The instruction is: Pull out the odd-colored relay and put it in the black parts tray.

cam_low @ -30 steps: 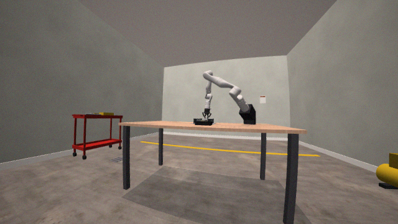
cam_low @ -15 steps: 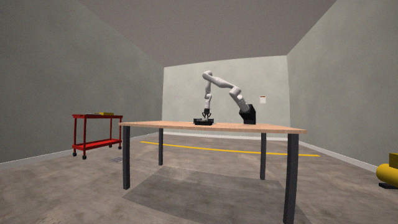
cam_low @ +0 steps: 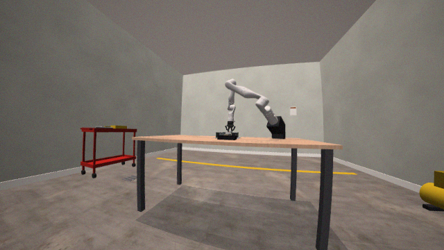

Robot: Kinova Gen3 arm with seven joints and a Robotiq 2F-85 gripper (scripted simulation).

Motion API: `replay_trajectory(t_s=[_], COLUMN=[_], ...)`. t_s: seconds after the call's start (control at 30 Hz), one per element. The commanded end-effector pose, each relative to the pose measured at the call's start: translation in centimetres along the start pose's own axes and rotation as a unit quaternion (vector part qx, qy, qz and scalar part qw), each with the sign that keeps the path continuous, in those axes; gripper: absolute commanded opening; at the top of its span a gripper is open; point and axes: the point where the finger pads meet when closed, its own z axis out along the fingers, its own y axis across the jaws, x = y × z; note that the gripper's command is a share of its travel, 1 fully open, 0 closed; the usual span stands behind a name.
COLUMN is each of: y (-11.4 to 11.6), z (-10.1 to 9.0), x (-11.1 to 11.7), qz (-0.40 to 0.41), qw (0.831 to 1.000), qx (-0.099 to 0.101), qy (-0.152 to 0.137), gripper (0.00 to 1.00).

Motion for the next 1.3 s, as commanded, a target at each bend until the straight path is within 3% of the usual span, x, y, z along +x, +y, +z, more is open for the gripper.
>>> replay_trajectory(t_s=[0.0, 1.27], y=[-0.05, -0.23], z=[-0.09, -0.12], x=[0.06, 0.06], qz=[0.0, 0.0], qw=[1.0, 1.0], qx=[0.0, -0.032], qy=[0.001, 0.001], gripper=[0.0, 0.0])
